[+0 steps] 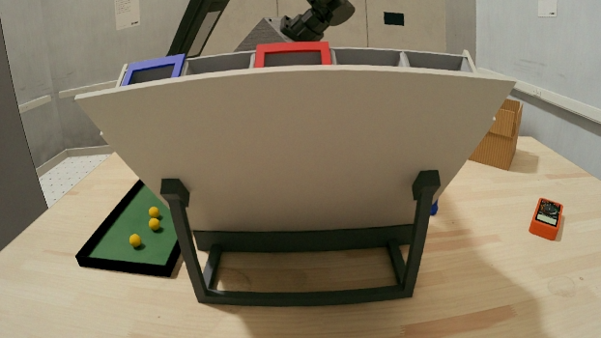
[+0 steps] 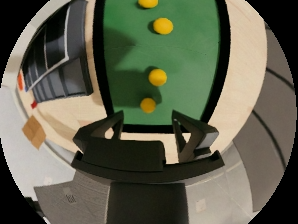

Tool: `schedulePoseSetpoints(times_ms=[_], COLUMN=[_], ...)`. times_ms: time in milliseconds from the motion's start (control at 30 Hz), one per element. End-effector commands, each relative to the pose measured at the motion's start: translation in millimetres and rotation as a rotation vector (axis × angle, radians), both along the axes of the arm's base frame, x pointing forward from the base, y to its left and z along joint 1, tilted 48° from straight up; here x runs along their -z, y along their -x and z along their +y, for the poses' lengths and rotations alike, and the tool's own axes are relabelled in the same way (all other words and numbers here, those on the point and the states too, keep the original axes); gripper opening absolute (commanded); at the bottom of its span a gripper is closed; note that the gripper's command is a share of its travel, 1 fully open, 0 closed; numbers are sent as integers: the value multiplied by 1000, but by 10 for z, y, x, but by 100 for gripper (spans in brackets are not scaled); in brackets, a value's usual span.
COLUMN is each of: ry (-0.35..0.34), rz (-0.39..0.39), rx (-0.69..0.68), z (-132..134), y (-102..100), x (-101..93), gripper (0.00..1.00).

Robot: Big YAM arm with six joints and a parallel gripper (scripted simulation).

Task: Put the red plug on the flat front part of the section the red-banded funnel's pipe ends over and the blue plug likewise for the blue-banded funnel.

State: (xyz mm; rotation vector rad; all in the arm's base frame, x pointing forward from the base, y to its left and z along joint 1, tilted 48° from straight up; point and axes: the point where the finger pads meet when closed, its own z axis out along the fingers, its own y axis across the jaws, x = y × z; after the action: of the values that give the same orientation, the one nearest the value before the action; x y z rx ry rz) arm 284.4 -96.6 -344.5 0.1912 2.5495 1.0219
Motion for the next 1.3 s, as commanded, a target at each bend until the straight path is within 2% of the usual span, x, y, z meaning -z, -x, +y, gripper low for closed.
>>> schedulePoseSetpoints(times_ms=[0, 267, 767, 1267], ry=[4, 4, 3, 11], rz=[-10, -22, -10, -22], rx=[18, 0, 8, 2], z=[-73, -67, 118, 152], y=[-50, -47, -135, -148], x=[-13, -18, 140, 186], gripper=[80, 80, 80, 80])
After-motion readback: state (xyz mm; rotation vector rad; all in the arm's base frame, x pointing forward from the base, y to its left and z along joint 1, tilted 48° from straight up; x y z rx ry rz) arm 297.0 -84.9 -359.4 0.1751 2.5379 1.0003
